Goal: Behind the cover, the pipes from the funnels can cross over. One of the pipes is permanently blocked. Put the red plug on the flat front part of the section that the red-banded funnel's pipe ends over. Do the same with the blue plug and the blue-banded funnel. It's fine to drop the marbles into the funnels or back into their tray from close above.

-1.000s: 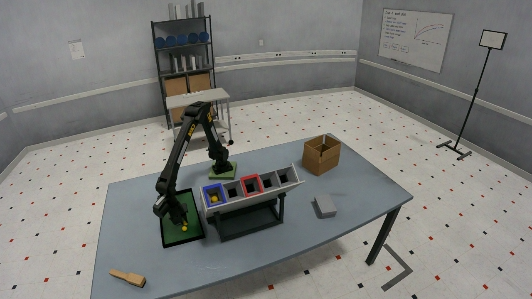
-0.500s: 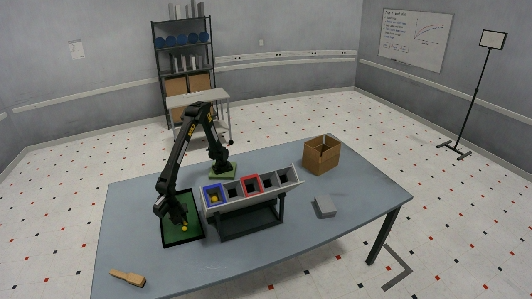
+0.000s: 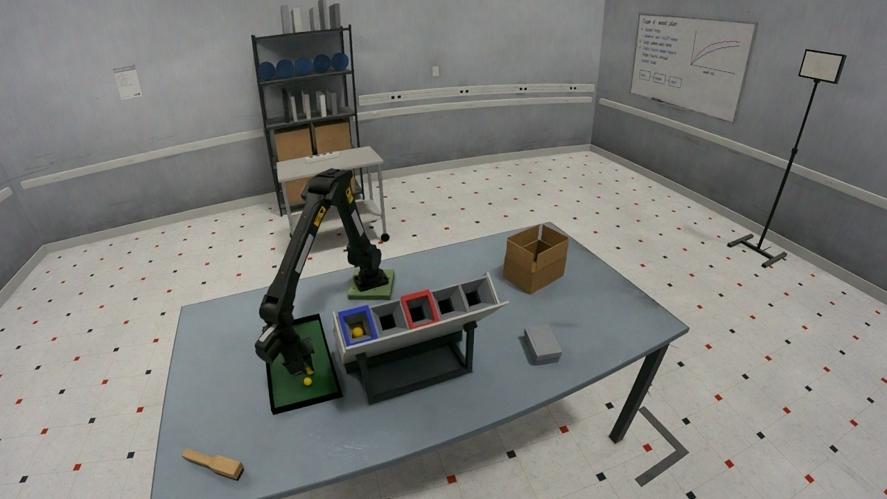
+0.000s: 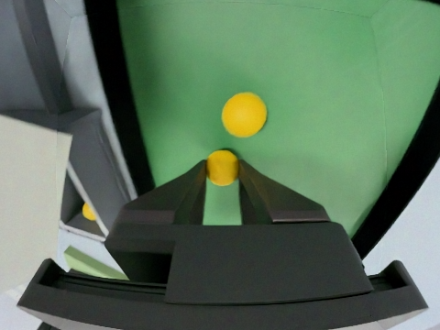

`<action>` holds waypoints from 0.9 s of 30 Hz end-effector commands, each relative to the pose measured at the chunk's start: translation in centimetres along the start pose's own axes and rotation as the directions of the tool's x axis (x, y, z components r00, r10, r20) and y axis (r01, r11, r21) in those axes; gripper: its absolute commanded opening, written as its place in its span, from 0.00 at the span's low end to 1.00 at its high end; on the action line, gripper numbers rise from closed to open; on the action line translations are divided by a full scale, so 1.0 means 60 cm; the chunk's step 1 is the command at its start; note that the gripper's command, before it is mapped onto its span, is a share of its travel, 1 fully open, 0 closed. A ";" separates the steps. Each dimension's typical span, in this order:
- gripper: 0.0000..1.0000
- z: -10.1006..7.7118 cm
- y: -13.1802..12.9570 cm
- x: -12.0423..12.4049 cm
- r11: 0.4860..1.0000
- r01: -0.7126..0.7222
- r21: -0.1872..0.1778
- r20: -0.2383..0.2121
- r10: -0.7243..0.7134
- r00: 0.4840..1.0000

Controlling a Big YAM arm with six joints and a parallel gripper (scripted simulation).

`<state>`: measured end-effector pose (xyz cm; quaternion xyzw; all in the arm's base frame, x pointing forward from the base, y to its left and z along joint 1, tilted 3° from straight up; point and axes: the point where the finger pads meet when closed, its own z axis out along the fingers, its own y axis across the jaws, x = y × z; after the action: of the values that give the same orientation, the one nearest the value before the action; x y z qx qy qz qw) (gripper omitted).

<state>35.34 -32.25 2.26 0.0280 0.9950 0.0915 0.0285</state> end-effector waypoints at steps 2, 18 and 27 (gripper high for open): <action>0.00 -0.081 0.007 -0.013 1.000 0.007 0.018 0.019 -0.007 1.000; 0.00 -0.224 0.041 -0.011 1.000 0.007 0.005 0.002 -0.007 1.000; 0.00 -0.224 0.042 -0.011 1.000 0.006 0.004 0.000 -0.006 1.000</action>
<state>34.36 -31.24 14.97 0.0290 0.9944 0.0994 0.0204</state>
